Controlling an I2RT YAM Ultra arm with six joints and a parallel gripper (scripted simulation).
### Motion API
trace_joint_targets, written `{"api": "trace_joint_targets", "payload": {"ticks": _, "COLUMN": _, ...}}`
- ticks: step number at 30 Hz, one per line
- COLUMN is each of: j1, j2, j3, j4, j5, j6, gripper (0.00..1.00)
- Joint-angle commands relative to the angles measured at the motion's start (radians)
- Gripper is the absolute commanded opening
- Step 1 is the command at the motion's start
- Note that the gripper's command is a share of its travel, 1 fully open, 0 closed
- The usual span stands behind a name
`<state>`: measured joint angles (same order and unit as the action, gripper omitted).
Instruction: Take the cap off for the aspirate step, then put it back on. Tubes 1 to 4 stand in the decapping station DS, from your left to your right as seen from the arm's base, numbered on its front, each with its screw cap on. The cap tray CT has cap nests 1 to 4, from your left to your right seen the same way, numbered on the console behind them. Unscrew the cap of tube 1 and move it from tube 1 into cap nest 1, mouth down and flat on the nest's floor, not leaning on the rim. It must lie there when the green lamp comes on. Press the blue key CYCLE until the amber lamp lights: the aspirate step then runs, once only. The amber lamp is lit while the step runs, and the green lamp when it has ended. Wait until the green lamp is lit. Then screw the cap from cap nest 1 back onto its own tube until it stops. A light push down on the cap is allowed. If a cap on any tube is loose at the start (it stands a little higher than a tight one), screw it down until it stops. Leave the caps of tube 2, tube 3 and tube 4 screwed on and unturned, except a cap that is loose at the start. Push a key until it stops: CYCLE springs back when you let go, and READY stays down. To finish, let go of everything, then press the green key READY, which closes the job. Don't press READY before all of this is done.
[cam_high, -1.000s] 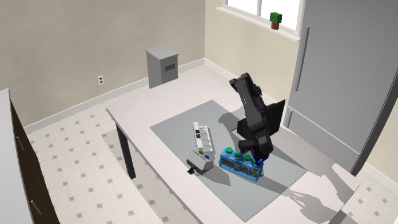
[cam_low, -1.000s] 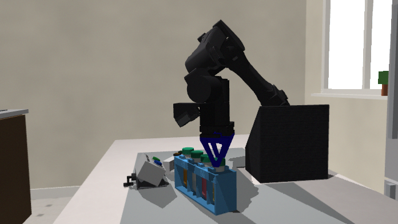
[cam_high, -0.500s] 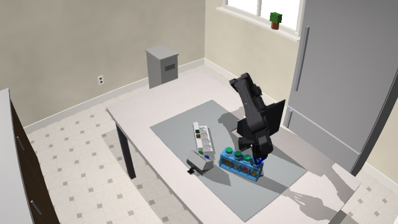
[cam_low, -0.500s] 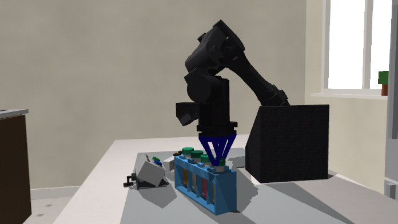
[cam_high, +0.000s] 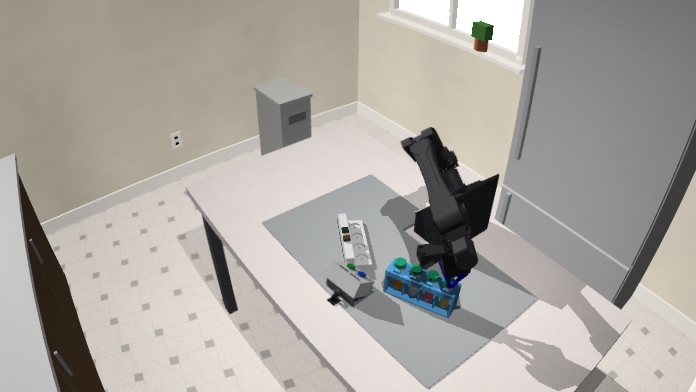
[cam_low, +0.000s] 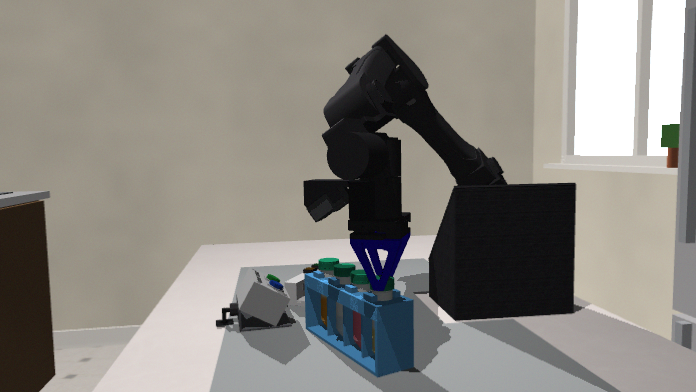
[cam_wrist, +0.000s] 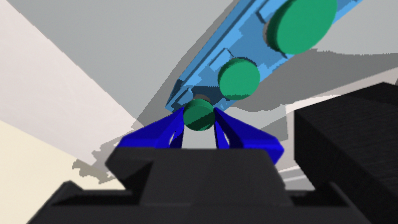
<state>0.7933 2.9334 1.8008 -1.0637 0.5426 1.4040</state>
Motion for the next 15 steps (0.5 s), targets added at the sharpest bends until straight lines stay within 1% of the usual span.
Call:
{"api": "trace_joint_targets", "payload": {"ticks": 1, "j1": 0.008, "j2": -0.007, "j3": 0.005, "j4": -0.001, "j5": 0.0, "j6": -0.213, "gripper": 0.0}}
{"api": "trace_joint_targets", "payload": {"ticks": 2, "j1": 0.008, "j2": -0.007, "j3": 0.005, "j4": -0.001, "j5": 0.0, "j6": -0.263, "gripper": 0.0}}
{"api": "trace_joint_targets", "payload": {"ticks": 4, "j1": 0.008, "j2": -0.007, "j3": 0.005, "j4": -0.001, "j5": 0.0, "j6": -0.263, "gripper": 0.0}}
{"api": "trace_joint_targets", "payload": {"ticks": 15, "j1": 0.008, "j2": -0.007, "j3": 0.005, "j4": -0.001, "j5": 0.0, "j6": -0.813, "gripper": 0.0}}
